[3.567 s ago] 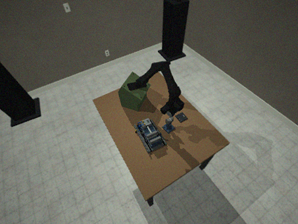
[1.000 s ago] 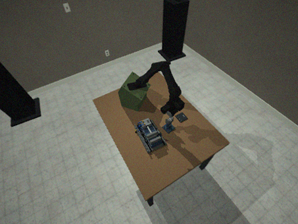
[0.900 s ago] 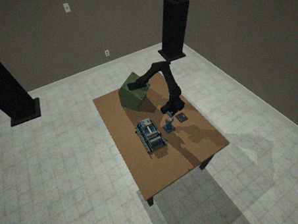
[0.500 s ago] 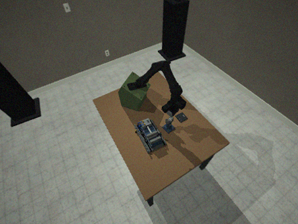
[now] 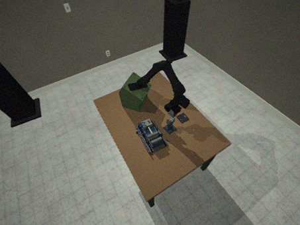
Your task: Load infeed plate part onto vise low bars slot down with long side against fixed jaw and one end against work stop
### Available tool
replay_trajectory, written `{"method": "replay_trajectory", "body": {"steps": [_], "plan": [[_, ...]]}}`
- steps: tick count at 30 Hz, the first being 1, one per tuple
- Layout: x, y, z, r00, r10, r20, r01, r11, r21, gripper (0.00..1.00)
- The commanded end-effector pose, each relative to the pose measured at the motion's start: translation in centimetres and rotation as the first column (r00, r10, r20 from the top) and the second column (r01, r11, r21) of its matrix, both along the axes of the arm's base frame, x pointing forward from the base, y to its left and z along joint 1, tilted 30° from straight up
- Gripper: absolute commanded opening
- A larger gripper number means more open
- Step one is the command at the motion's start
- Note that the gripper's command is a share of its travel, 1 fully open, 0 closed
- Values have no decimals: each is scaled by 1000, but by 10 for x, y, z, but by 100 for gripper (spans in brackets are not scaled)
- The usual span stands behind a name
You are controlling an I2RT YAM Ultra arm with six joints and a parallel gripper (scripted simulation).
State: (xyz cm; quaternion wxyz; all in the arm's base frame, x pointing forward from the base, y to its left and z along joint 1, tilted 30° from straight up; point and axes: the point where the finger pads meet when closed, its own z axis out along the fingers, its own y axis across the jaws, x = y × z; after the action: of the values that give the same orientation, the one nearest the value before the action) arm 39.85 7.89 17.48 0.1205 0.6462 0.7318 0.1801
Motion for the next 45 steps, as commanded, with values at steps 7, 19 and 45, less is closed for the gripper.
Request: {"method": "replay_trajectory", "body": {"steps": [7,19,45], "plan": [[2,-17,27,993,-88,73,95,991,-94,0],[4,-10,13,990,-128,64,140,964,-228,0],[4,-9,13,971,-208,119,239,880,-412,0]]}}
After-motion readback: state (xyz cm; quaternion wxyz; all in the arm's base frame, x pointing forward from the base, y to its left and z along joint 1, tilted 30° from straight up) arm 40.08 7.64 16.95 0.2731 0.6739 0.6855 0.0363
